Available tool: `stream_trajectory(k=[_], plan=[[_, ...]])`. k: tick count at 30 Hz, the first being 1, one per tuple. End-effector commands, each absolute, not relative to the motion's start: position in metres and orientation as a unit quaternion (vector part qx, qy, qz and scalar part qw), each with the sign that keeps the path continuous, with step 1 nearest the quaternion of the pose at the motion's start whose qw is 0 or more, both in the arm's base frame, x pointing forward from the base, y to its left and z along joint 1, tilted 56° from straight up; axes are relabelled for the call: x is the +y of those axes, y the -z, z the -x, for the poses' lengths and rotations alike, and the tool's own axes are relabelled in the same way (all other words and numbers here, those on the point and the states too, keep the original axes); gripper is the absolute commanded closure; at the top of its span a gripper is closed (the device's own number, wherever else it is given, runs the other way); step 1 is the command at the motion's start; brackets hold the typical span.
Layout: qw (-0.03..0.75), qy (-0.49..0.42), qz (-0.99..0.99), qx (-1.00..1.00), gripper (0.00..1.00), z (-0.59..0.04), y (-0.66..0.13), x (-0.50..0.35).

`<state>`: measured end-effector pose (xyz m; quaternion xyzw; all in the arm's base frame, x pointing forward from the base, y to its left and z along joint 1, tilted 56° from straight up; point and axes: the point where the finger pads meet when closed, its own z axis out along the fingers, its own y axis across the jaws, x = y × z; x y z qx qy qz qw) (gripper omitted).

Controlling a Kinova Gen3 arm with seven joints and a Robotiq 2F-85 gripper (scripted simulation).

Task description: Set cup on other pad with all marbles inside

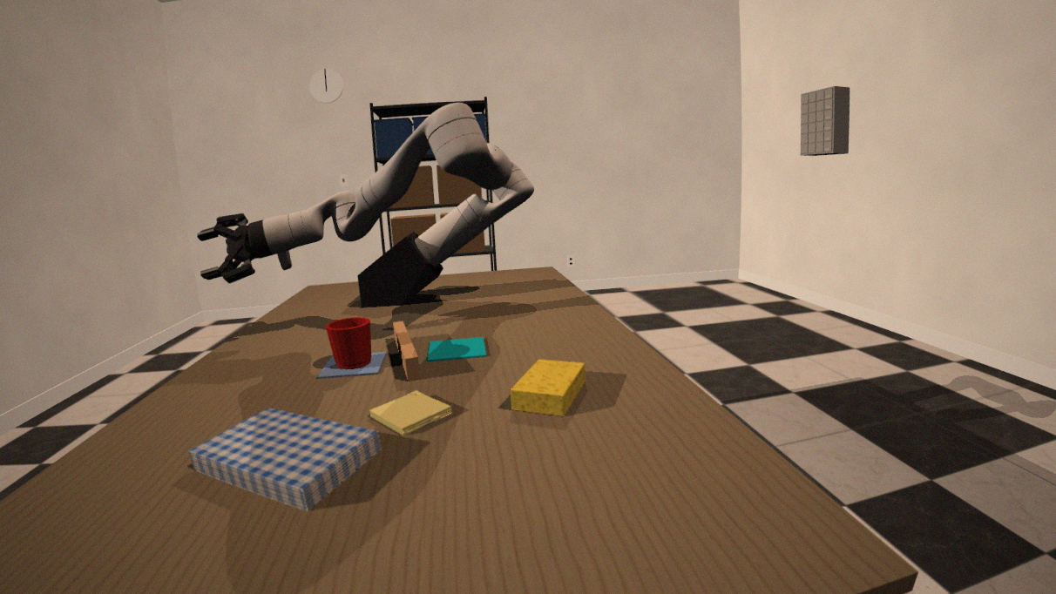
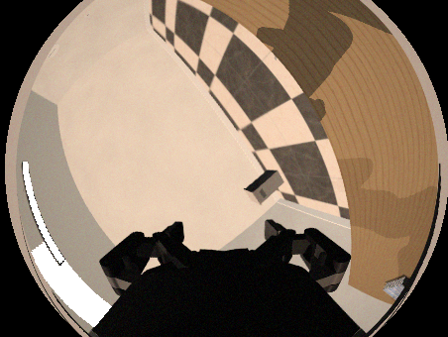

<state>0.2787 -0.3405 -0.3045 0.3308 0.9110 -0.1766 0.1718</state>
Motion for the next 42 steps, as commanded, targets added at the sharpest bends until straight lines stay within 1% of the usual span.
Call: stream_trajectory(k=[1, 17, 18, 34, 42], plan=[[0.172, 0.177, -0.331, 0.911, 0.0, -0.279, 0.304, -0.342], [0.172, 0.177, -0.331, 0.911, 0.0, -0.279, 0.304, -0.342], [0.172, 0.177, -0.331, 0.911, 1.0, -0.279, 0.304, -0.342], [0.163, 0.164, -0.342, 0.911, 1.0, -0.283, 0.299, -0.337], [0.143, 0.135, -0.36, 0.912, 1.0, -0.293, 0.287, -0.326]])
